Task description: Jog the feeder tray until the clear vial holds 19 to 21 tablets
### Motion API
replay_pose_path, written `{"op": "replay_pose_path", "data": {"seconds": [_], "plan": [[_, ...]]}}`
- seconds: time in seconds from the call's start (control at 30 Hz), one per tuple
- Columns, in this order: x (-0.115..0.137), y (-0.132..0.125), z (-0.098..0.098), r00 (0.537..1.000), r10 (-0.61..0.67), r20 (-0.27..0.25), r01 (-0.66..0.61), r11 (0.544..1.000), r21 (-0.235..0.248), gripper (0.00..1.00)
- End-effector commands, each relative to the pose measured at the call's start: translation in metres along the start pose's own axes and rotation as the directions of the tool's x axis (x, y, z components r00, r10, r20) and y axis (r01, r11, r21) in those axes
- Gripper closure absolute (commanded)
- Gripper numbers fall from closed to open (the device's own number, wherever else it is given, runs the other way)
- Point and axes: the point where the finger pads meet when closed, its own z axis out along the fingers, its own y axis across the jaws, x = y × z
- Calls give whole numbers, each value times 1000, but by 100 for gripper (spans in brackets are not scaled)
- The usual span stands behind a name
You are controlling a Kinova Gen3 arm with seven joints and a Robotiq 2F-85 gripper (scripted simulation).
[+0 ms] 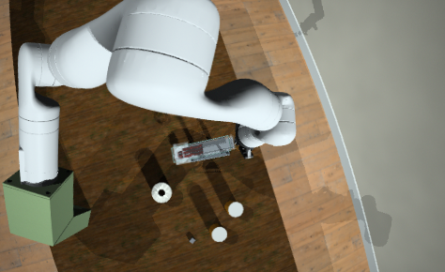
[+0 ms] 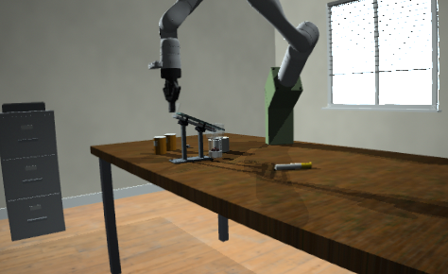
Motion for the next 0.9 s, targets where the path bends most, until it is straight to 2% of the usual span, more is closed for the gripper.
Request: {"op": "replay_pose_path", "data": {"seconds": [0.0,0.17,0.87], "plan": [[9,0,-3,1000,-1,2,1,1000,-1,100],[23,0,-9,1000,-1,2,1,1000,-1,100],[23,0,-9,1000,-1,2,1,1000,-1,100]]}}
